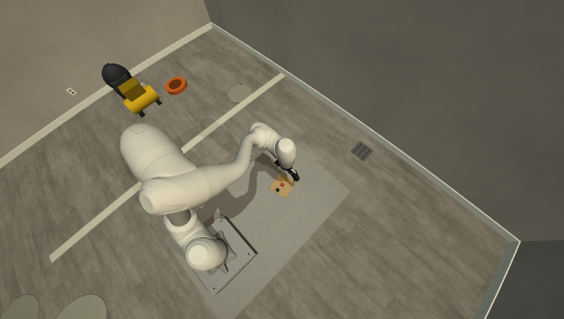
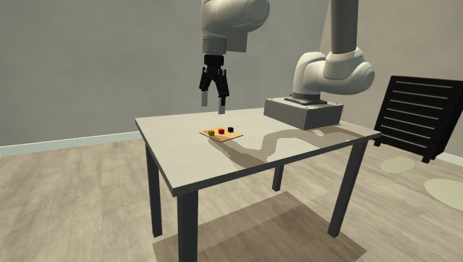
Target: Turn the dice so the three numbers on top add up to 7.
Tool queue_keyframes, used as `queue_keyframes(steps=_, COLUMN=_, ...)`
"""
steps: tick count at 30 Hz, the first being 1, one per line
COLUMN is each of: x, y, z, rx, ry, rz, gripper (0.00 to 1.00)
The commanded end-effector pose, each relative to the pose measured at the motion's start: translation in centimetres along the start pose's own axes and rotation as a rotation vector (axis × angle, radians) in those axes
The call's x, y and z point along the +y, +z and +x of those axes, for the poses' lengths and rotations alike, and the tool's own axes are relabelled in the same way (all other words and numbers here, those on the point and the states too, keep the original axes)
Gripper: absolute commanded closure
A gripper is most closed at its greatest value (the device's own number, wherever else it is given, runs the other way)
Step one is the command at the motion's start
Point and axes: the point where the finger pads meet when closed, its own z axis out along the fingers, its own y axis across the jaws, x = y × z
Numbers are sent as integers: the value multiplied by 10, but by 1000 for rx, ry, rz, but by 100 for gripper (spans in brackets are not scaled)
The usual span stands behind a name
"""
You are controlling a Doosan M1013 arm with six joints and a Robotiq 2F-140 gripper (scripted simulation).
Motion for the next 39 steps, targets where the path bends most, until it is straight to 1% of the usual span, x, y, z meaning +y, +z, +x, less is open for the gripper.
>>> queue_keyframes(steps=1, x=0, y=0, z=0, rx=0, ry=0, rz=0, gripper=0)
queue_keyframes(steps=12, x=0, y=-1, z=0, rx=0, ry=0, rz=0, gripper=0)
queue_keyframes(steps=15, x=0, y=-4, z=0, rx=0, ry=0, rz=0, gripper=0)
queue_keyframes(steps=20, x=0, y=-17, z=0, rx=0, ry=0, rz=0, gripper=0)
queue_keyframes(steps=27, x=0, y=-47, z=0, rx=0, ry=0, rz=0, gripper=0)
queue_keyframes(steps=29, x=0, y=-47, z=0, rx=0, ry=0, rz=0, gripper=0)
queue_keyframes(steps=34, x=0, y=-64, z=0, rx=0, ry=0, rz=0, gripper=0)
queue_keyframes(steps=39, x=0, y=-70, z=0, rx=0, ry=0, rz=0, gripper=0)
